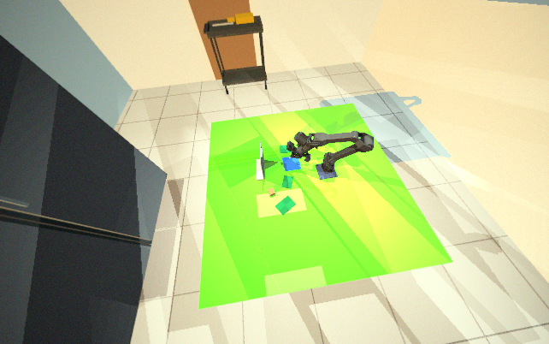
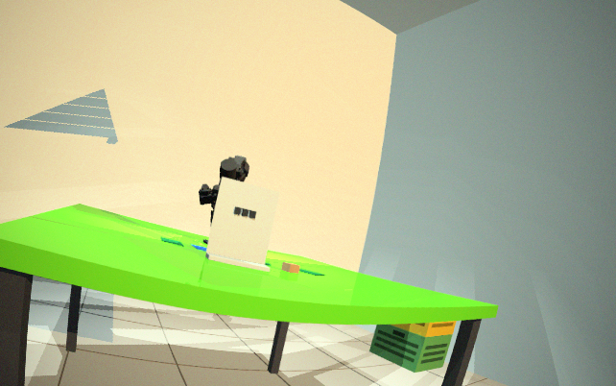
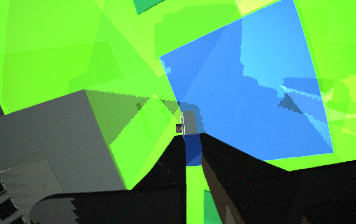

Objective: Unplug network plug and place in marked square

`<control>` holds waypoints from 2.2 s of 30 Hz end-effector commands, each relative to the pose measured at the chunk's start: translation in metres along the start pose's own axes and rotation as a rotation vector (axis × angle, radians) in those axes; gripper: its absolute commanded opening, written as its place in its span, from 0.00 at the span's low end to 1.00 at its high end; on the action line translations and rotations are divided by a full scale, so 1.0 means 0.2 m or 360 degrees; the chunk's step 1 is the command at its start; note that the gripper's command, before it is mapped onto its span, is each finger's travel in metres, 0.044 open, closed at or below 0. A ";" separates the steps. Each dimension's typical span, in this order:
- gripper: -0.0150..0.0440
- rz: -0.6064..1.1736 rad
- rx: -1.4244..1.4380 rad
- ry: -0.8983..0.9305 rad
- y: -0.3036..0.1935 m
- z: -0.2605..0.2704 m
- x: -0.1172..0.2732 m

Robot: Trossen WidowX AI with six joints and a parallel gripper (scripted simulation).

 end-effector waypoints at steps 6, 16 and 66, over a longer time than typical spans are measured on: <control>0.25 -0.0010 0.0009 -0.0010 0.00 -0.03 -0.04; 0.25 -0.0010 0.0009 -0.0010 -0.01 -0.07 -0.10; 0.52 -0.0005 0.0015 -0.0006 -0.04 -0.18 -0.24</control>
Point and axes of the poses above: the point midway between the two fingers, 35 mm back from their tips, its own x axis back along the fingers, its own z axis across the jaws, y = z × x, the point moved 4 cm from there along x, back along the fingers, and after that the axes turned 12 degrees about x, right-handed, at the moved point
